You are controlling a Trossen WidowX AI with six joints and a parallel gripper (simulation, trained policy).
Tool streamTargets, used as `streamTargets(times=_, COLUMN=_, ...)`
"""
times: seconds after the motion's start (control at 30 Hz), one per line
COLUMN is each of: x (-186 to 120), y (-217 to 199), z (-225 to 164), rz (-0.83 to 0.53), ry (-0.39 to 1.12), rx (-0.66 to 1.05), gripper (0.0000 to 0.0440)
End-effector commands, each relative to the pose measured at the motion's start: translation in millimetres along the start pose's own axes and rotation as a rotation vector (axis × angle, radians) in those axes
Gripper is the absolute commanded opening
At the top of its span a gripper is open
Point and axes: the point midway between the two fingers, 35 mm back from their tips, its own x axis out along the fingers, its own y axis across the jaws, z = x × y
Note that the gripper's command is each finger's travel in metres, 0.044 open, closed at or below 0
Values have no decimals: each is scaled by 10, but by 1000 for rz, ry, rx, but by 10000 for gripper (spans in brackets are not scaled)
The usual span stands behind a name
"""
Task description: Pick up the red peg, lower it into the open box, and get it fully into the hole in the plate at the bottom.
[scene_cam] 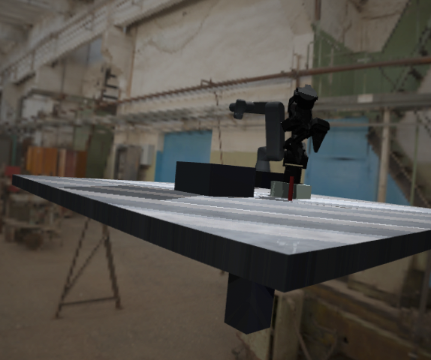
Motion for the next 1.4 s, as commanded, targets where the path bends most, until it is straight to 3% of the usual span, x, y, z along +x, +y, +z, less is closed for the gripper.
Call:
streamTargets(times=0.0, x=47, y=-168, z=14, rz=-121, ry=17, rx=105, gripper=440)
streamTargets(times=0.53, x=248, y=-466, z=42, rz=-447, ry=50, rx=364, gripper=440)
streamTargets(times=1.23, x=897, y=-709, z=62, rz=-561, ry=7, rx=379, gripper=438)
streamTargets(times=1.3, x=946, y=-735, z=65, rz=-566, ry=3, rx=374, gripper=425)
streamTargets(times=1.37, x=995, y=-764, z=62, rz=-573, ry=3, rx=371, gripper=382)
